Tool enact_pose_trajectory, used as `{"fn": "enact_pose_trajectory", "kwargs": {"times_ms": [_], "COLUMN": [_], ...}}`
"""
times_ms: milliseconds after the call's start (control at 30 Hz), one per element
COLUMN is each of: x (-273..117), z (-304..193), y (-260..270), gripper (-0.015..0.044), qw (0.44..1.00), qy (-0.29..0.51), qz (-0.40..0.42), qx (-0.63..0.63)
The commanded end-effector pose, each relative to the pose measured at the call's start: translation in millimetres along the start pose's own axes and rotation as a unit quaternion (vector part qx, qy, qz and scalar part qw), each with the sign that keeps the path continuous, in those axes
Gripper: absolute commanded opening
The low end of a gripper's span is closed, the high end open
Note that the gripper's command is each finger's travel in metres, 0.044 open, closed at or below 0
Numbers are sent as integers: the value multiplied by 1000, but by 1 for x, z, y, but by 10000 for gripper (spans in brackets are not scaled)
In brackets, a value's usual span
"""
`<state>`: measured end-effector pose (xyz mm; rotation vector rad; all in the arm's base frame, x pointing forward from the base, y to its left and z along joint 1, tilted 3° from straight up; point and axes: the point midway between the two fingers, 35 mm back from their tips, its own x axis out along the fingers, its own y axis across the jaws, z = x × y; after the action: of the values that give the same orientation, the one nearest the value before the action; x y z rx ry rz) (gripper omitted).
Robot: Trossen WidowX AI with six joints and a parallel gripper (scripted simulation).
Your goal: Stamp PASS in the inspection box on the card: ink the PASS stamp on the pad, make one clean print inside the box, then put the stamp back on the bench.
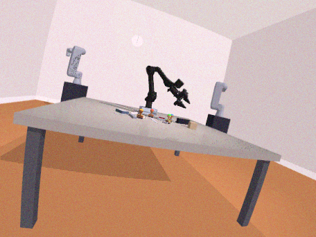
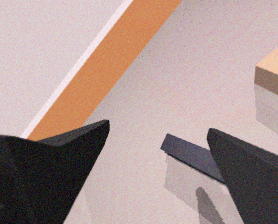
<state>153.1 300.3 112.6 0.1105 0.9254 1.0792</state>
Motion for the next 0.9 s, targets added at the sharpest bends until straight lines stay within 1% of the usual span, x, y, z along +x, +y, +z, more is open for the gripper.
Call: {"fn": "enact_pose_trajectory", "kwargs": {"times_ms": [0, 67, 167, 200, 400, 633, 733, 867], "x": [0, 3, 4, 3, -14, -56, -66, -67], "z": [1, 10, 28, 34, 56, 64, 65, 64], "y": [-2, -16, -49, -61, -130, -205, -218, -219], "gripper": [374, 321, 243, 226, 226, 226, 226, 226], "qw": [1000, 999, 989, 983, 929, 826, 802, 801], "qy": [1, 13, 38, 47, 99, 164, 177, 178], "qz": [-4, -36, -109, -133, -269, -404, -427, -429], "qx": [3, 31, 93, 114, 234, 356, 377, 378]}}
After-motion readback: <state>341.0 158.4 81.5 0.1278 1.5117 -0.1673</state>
